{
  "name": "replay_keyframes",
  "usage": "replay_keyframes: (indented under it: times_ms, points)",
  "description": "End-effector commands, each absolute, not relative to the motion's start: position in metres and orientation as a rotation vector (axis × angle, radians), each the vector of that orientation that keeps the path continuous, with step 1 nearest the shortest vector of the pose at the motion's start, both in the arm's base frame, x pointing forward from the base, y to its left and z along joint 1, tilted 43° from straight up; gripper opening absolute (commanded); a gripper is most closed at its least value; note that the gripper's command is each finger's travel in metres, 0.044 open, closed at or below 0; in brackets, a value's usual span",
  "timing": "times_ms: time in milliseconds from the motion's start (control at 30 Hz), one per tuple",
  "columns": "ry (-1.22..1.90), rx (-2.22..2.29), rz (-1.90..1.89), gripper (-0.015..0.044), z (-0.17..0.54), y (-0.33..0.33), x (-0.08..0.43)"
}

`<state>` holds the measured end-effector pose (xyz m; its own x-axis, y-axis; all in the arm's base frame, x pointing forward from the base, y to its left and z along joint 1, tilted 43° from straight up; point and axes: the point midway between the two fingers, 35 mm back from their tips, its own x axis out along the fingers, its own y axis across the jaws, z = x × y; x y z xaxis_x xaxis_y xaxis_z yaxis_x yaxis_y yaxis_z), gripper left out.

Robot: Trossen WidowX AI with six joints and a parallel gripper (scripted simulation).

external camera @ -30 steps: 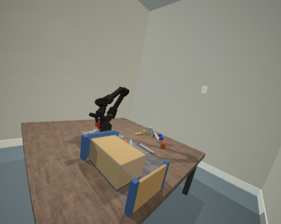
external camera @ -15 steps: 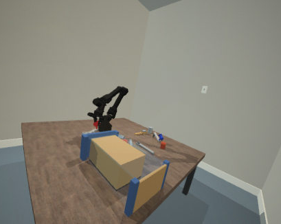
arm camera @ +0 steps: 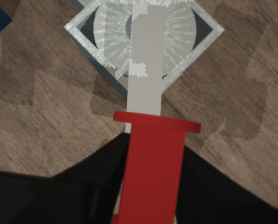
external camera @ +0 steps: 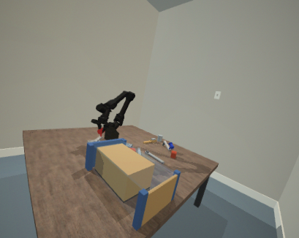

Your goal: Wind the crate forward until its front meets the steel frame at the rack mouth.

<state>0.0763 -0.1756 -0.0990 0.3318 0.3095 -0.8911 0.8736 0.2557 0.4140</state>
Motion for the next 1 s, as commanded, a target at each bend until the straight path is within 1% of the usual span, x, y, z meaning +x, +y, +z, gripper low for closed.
replay_keyframes:
  times_ms: [0, 967]
  points:
    - [1.252, 1.285, -0.579, 0.0, -0.107, -0.181, 0.067]
    - [1.253, 1.283, -0.581, 0.0, -0.126, -0.198, 0.047]
